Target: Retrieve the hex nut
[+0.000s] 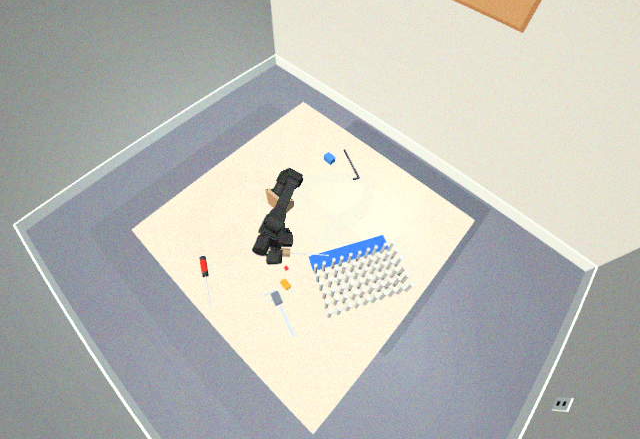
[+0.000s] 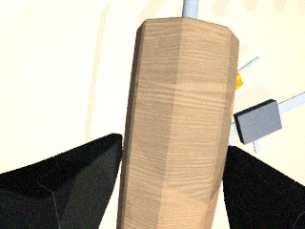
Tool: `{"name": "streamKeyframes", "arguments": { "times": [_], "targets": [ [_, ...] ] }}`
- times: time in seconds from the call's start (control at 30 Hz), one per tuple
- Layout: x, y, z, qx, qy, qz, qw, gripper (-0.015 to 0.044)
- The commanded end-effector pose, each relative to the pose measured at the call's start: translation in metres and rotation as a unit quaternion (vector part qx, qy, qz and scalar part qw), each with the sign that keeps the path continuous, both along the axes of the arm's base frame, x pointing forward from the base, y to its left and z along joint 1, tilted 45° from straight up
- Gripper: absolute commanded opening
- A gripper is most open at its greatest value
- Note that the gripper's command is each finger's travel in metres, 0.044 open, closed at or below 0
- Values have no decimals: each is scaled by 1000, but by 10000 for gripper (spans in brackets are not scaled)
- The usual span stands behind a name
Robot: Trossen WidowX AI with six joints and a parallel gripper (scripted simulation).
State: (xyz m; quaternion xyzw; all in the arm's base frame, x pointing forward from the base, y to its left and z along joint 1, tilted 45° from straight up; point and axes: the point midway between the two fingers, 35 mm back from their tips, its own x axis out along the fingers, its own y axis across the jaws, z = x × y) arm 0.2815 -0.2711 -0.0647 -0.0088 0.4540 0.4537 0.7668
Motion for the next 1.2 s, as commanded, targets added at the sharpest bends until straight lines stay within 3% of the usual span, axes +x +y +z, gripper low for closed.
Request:
{"name": "streamKeyframes", "arguments": {
  "times": [0.0, 0.5, 1.17],
  "targets": [
    [19, 12, 21, -12, 37, -16, 999, 0],
    [65, 72, 85, -56, 167, -95, 980, 0],
    [102, 180, 178, -96, 268, -235, 929, 0]
  ]
}}
